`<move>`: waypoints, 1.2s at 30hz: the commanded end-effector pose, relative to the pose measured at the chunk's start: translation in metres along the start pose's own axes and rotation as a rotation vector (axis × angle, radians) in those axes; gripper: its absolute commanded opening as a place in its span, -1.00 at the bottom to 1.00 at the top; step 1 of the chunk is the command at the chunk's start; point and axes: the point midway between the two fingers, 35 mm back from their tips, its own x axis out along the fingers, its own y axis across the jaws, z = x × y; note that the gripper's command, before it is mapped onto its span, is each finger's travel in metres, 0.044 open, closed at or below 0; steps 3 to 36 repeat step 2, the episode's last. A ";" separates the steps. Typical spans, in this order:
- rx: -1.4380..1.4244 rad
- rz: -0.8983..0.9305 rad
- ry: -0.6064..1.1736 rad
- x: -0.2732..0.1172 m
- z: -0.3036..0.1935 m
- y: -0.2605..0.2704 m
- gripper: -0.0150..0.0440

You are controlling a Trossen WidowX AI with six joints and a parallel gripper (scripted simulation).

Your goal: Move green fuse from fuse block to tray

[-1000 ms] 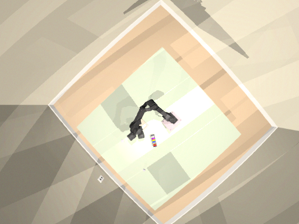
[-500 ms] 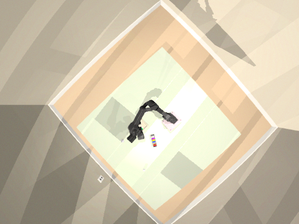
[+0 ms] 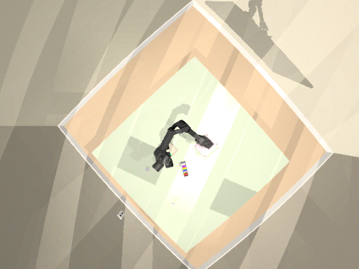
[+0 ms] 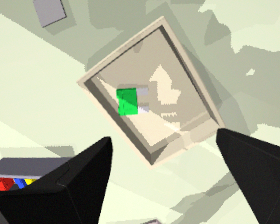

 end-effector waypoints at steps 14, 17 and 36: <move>0.000 0.000 0.000 0.000 0.000 0.000 0.63; 0.000 0.000 0.000 0.000 0.000 0.000 0.63; 0.000 0.000 0.000 0.000 0.000 0.000 0.63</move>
